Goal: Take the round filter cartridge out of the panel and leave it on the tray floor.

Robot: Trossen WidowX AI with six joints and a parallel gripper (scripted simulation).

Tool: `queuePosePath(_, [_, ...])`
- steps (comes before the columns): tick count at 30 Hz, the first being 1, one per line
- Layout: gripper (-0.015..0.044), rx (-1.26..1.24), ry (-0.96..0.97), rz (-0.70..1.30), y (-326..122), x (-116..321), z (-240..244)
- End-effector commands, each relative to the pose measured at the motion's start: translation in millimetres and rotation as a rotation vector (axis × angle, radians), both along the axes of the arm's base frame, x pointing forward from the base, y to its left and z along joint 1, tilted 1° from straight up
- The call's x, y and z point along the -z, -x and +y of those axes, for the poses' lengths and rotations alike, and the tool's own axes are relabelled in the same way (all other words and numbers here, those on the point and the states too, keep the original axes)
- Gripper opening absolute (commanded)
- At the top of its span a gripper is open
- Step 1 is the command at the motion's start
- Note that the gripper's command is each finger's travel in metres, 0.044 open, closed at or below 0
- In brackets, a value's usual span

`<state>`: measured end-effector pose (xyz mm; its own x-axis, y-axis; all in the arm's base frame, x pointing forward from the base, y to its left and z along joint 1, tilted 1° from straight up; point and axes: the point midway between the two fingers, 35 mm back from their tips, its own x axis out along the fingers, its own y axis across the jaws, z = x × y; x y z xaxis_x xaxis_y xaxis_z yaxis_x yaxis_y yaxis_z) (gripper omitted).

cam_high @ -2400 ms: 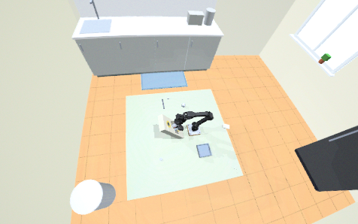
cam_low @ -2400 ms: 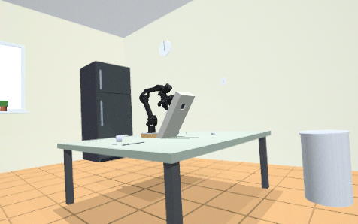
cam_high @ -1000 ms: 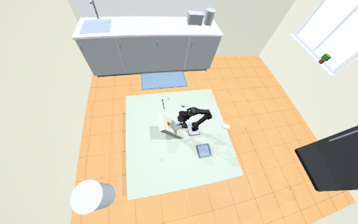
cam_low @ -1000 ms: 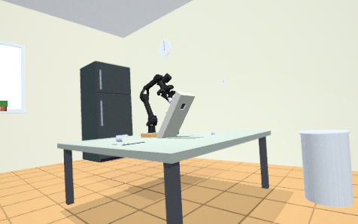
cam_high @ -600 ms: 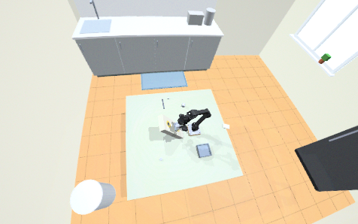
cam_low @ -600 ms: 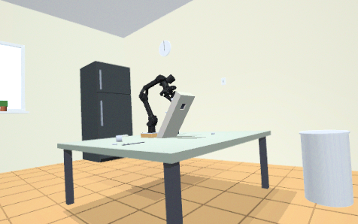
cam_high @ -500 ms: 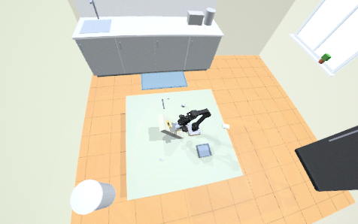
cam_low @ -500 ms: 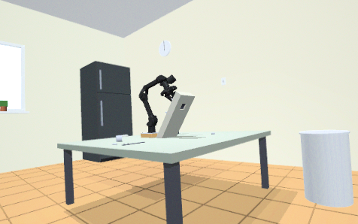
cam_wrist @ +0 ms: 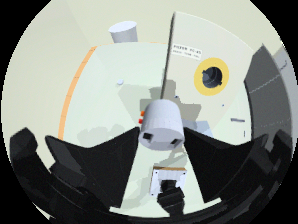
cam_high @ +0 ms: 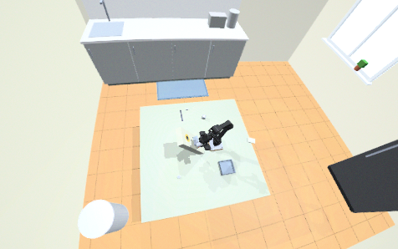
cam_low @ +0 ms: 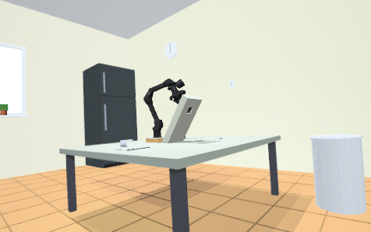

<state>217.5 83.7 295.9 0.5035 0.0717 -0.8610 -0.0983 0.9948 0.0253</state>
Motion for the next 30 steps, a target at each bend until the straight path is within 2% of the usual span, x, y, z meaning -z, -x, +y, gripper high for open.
queuePosePath(1, [0.0000,-0.106,-0.001,-0.005,4.8,2.4,17.8])
queuePosePath(15, [0.0000,-0.487,0.003,-0.014,34.8,14.6,79.0])
queuePosePath(30, [0.0000,-0.897,0.003,-0.035,86.4,27.5,133.2])
